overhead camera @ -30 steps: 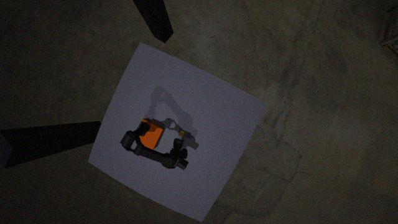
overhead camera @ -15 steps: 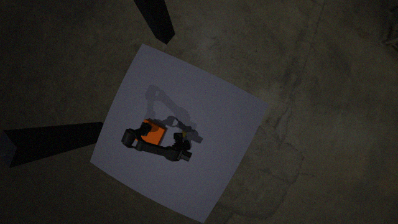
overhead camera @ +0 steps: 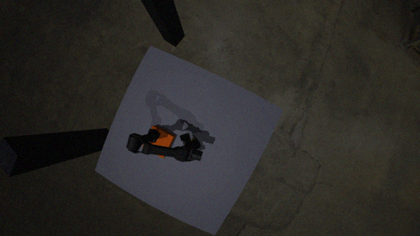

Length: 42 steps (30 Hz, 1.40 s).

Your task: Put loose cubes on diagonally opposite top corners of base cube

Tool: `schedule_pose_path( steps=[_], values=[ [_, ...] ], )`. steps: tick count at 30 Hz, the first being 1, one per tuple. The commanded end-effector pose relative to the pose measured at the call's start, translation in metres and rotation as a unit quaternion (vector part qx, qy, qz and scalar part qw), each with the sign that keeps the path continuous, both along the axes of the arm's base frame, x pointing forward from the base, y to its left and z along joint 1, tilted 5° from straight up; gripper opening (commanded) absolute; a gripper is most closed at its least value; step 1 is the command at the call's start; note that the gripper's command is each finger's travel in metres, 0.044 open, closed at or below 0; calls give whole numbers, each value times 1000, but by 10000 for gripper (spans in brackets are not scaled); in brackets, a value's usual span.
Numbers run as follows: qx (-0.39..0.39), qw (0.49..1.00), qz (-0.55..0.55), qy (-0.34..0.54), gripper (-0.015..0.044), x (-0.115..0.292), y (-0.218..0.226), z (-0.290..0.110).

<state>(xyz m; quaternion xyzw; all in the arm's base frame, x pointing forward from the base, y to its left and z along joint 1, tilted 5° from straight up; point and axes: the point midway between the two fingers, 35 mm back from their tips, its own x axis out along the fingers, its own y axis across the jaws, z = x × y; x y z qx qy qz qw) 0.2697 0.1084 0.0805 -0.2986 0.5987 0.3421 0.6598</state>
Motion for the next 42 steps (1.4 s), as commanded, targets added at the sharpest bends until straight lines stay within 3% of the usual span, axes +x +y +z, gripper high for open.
schedule_pose_path(
  steps=[1, 42],
  values=[
    [-3, 1000, 27, -4, 105, -6, 5, -1],
    [-3, 1000, 29, -4, 105, -6, 8, -28]
  ],
)
